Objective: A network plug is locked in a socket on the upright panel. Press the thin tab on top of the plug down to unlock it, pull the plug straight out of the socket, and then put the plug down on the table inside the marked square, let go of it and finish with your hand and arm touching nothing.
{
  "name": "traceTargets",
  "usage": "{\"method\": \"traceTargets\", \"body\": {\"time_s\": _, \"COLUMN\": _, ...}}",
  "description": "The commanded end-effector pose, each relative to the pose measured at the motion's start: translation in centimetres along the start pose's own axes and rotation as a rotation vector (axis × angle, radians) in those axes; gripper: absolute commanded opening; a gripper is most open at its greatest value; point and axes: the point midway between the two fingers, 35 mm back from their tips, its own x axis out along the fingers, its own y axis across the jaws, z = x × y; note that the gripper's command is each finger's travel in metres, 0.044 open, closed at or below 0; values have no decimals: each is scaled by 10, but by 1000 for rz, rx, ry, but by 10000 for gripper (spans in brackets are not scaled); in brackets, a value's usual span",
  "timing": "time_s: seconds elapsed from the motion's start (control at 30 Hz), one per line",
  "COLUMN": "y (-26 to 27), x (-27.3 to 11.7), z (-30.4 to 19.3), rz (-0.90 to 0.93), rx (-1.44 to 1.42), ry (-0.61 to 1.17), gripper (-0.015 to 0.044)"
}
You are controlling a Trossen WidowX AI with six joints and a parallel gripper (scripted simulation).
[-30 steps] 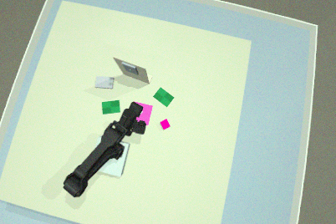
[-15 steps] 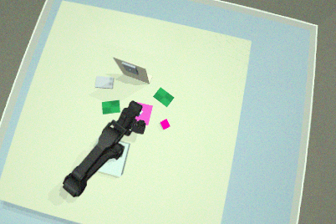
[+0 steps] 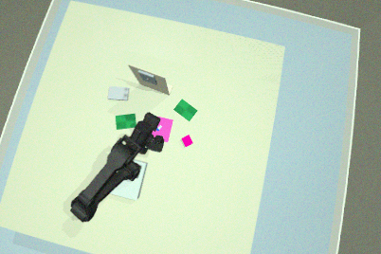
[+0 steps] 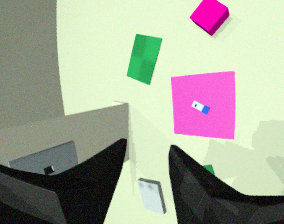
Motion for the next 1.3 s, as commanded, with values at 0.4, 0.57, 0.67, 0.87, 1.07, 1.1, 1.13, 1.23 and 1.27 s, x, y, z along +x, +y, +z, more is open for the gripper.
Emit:
{"method": "traceTargets", "body": {"time_s": 0.4, "y": 17, "x": -33, "z": -1, "rz": -3, "rx": -1, "ry": 4, "gripper": 182}}
{"method": "traceTargets", "body": {"time_s": 0.57, "y": 17, "x": -33, "z": -1, "rz": -3, "rx": -1, "ry": 4, "gripper": 314}}
{"method": "traceTargets", "body": {"time_s": 0.67, "y": 17, "x": -33, "z": -1, "rz": -3, "rx": -1, "ry": 4, "gripper": 392}}
{"method": "traceTargets", "body": {"time_s": 0.87, "y": 17, "x": -33, "z": -1, "rz": -3, "rx": -1, "ry": 4, "gripper": 440}}
{"method": "traceTargets", "body": {"time_s": 1.07, "y": 17, "x": -33, "z": -1, "rz": -3, "rx": -1, "ry": 4, "gripper": 440}}
{"method": "traceTargets", "body": {"time_s": 1.1, "y": 17, "x": -33, "z": -1, "rz": -3, "rx": -1, "ry": 4, "gripper": 440}}
{"method": "traceTargets", "body": {"time_s": 1.13, "y": 17, "x": -33, "z": -1, "rz": -3, "rx": -1, "ry": 4, "gripper": 440}}
{"method": "traceTargets", "body": {"time_s": 1.23, "y": 17, "x": -33, "z": -1, "rz": -3, "rx": -1, "ry": 4, "gripper": 440}}
{"method": "traceTargets", "body": {"time_s": 1.27, "y": 17, "x": -33, "z": -1, "rz": -3, "rx": -1, "ry": 4, "gripper": 440}}
